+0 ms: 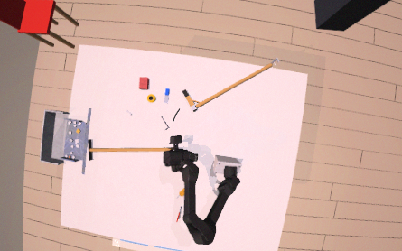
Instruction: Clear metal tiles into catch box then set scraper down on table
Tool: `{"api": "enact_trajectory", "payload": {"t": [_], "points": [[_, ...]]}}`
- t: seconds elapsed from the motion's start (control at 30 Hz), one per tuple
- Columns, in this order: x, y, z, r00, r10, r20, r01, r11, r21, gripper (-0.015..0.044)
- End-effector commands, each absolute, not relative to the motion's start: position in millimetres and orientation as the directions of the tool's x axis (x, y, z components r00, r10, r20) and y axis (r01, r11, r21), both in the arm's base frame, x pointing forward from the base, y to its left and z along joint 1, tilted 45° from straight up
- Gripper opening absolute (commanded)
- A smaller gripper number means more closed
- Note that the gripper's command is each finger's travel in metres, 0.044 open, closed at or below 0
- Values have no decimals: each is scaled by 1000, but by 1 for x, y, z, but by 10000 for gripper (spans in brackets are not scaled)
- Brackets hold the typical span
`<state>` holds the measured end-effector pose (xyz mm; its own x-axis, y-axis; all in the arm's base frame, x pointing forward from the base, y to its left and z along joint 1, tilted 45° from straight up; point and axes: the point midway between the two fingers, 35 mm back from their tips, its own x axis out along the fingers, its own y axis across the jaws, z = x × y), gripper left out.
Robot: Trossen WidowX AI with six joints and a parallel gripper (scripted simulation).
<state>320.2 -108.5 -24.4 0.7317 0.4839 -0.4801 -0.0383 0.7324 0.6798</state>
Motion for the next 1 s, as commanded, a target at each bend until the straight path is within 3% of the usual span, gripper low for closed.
{"api": "enact_trajectory", "payload": {"t": [0.0, 0.23, 0.67, 0.9, 0.97], "points": [[323, -101, -29, 728, 487, -482, -31, 726, 687, 440], [329, -95, -32, 731, 489, -476, -34, 723, 690, 440], [329, -100, -28, 734, 486, -473, -42, 729, 684, 99], [329, -100, -28, 734, 486, -473, -42, 729, 684, 52], [329, -100, -28, 735, 486, -473, -42, 729, 683, 0]]}}
